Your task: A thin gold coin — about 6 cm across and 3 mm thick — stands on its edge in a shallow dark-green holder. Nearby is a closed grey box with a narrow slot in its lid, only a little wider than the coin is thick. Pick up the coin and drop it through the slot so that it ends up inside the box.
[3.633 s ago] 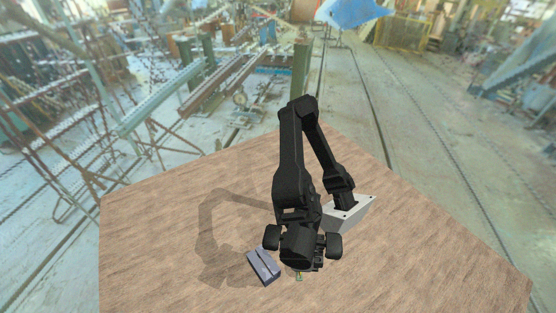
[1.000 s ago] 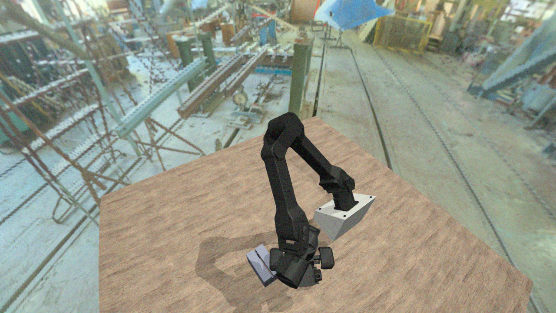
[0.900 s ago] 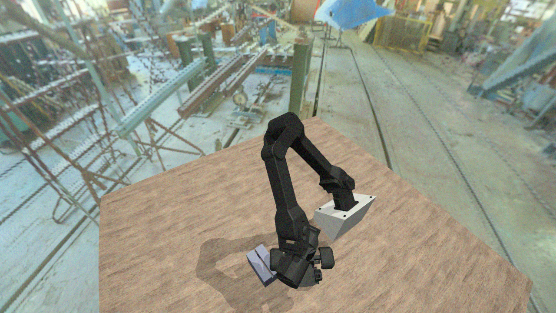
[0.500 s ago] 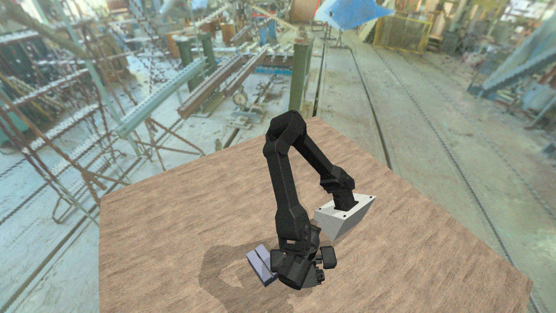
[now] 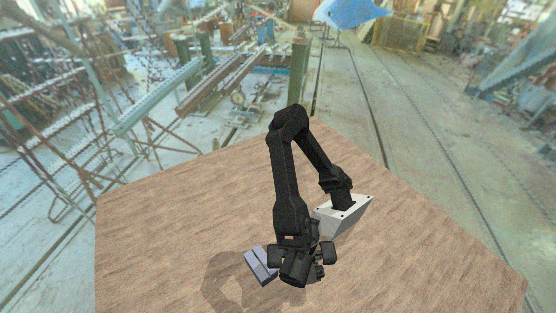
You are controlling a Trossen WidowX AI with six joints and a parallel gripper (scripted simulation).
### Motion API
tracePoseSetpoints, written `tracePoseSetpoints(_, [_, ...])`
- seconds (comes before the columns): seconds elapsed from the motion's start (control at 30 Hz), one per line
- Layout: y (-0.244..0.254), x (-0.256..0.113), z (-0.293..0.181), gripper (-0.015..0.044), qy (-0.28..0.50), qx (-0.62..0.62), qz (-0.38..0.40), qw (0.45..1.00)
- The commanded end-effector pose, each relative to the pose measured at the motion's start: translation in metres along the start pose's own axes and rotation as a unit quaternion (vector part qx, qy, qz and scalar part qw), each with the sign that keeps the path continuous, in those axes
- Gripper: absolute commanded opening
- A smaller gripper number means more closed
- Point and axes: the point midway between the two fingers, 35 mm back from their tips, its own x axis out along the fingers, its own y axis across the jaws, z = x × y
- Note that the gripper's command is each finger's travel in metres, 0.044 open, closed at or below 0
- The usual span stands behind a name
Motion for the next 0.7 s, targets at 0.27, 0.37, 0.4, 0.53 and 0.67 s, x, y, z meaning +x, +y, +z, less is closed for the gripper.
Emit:
tracePoseSetpoints(0.27, [-0.002, -0.032, -0.002, 0.0, -0.002, 0.008, -0.003, 1.0])
tracePoseSetpoints(0.37, [-0.001, -0.039, -0.003, 0.0, 0.0, 0.009, -0.004, 1.0])
tracePoseSetpoints(0.4, [-0.001, -0.042, -0.004, 0.0, 0.001, 0.009, -0.004, 1.0])
tracePoseSetpoints(0.53, [-0.001, -0.046, -0.005, 0.0, 0.002, 0.007, -0.004, 1.0])
tracePoseSetpoints(0.67, [-0.002, -0.046, -0.006, 0.0, 0.002, -0.047, -0.004, 0.999])
